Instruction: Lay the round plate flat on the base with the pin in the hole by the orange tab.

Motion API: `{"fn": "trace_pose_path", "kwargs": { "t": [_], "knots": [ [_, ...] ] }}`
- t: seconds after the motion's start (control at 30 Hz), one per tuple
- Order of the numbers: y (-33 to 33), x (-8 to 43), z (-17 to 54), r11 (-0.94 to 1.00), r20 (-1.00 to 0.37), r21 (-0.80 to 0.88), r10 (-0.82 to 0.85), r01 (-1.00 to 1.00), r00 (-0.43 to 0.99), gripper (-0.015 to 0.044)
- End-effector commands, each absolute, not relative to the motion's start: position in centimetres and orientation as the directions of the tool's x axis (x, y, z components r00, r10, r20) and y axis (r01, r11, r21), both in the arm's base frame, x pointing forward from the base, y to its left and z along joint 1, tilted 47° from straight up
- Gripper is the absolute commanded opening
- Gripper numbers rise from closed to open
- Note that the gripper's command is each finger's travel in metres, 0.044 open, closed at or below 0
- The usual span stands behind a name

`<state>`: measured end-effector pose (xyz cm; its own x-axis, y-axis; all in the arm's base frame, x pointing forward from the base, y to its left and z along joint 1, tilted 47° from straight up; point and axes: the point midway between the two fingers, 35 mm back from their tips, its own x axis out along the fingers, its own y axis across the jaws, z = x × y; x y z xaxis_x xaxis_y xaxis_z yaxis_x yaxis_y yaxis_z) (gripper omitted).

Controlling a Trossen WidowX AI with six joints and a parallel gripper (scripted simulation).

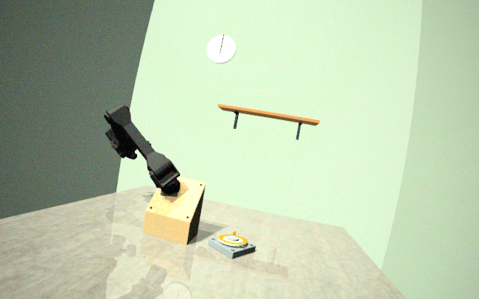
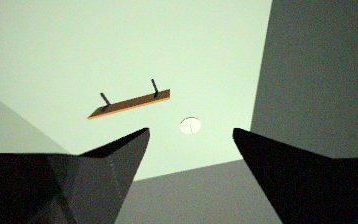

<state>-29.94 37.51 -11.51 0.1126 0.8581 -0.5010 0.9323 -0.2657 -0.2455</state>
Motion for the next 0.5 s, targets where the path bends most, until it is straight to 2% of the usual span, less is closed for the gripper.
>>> {"fn": "trace_pose_path", "kwargs": {
  "t": [0.0,0.13,0.3,0.47],
  "knots": [
    [37.7,-29.6,-11.5,-0.278,-0.503,-0.249,0.856,0.928,0.121,0.0374],
    [40.8,-22.2,-11.9,-0.500,-0.534,-0.314,0.796,0.807,0.285,0.0269],
    [42.0,-16.6,-12.2,-0.643,-0.551,-0.370,0.733,0.671,0.398,0.0137],
    [42.7,-6.7,-12.1,-0.813,-0.587,-0.465,0.579,0.350,0.565,0.0006]
  ]
}}
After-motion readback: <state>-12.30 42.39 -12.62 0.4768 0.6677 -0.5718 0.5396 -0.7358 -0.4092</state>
